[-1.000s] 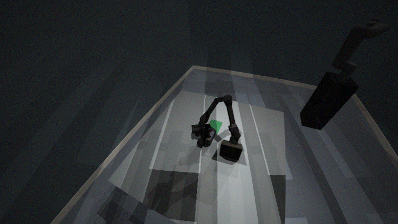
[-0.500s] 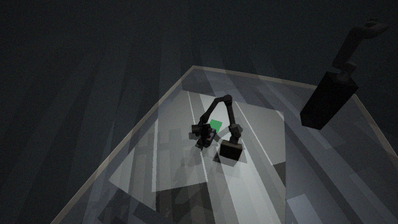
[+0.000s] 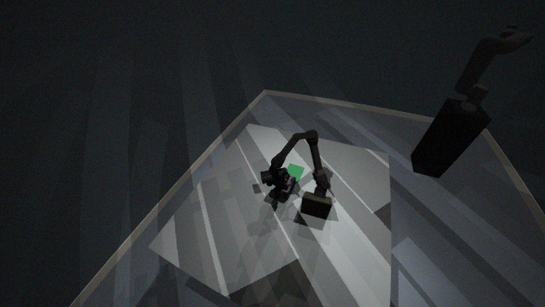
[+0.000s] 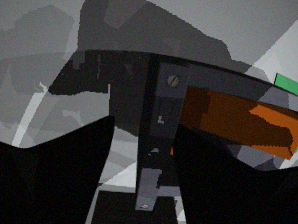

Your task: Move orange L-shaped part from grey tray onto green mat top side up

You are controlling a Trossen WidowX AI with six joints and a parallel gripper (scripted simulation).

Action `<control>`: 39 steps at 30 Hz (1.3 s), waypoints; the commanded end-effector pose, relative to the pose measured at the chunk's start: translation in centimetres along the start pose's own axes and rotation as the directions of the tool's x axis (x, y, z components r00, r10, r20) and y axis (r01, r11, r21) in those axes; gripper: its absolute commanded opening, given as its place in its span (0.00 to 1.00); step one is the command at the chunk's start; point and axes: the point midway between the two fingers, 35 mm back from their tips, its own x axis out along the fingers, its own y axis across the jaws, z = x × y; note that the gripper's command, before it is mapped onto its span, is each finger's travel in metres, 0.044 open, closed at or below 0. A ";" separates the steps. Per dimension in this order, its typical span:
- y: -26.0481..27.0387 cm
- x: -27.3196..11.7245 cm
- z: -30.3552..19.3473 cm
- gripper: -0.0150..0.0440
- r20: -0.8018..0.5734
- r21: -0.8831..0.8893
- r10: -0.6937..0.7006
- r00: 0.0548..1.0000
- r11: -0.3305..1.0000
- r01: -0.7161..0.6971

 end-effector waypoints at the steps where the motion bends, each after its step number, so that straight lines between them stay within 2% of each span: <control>1: -0.1 -3.7 0.3 0.56 0.006 0.004 0.010 1.000 1.000 -0.010; 3: -0.7 -7.0 0.1 0.56 0.005 0.004 0.008 1.000 1.000 -0.008; 5: -1.0 -8.3 -0.1 0.56 0.005 0.004 0.006 1.000 1.000 -0.006; 39: -0.7 -8.0 0.1 0.56 0.017 -0.003 0.008 1.000 1.000 -0.008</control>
